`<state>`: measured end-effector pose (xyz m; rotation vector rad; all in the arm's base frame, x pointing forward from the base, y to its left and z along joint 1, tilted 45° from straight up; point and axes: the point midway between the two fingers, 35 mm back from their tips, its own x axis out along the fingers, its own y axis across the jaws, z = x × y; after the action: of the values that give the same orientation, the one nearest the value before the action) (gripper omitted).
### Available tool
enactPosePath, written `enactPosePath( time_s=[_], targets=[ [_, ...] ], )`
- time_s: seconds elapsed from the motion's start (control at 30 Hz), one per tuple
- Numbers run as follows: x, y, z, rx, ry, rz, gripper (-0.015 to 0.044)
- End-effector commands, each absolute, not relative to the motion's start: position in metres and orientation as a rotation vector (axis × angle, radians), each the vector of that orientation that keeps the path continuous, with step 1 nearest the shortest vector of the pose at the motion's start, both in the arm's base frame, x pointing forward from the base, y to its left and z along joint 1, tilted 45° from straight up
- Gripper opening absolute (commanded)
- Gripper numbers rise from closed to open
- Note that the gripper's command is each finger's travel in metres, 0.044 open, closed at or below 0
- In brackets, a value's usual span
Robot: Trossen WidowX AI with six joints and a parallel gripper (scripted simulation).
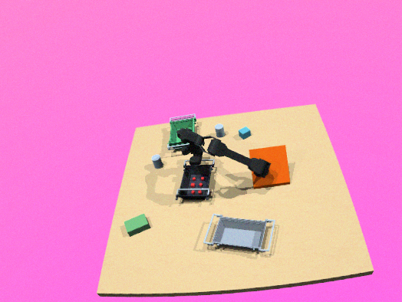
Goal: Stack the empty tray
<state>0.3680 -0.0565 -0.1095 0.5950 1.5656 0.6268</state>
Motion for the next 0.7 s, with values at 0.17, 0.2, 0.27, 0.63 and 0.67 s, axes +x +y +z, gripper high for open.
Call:
enactPosePath(
  time_s=[0.17,0.2,0.27,0.63,0.67],
  targets=[
    [0.367,-0.056,-0.1,0.604,1.567,0.623,0.0084],
    [0.368,-0.058,-0.095,0.604,1.567,0.623,0.0084],
    [0.368,-0.06,-0.086,0.604,1.567,0.623,0.0084],
    [0.37,-0.044,-0.058,0.606,1.568,0.624,0.0084],
    [0.37,-0.041,-0.055,0.606,1.568,0.624,0.0084]
  ],
)
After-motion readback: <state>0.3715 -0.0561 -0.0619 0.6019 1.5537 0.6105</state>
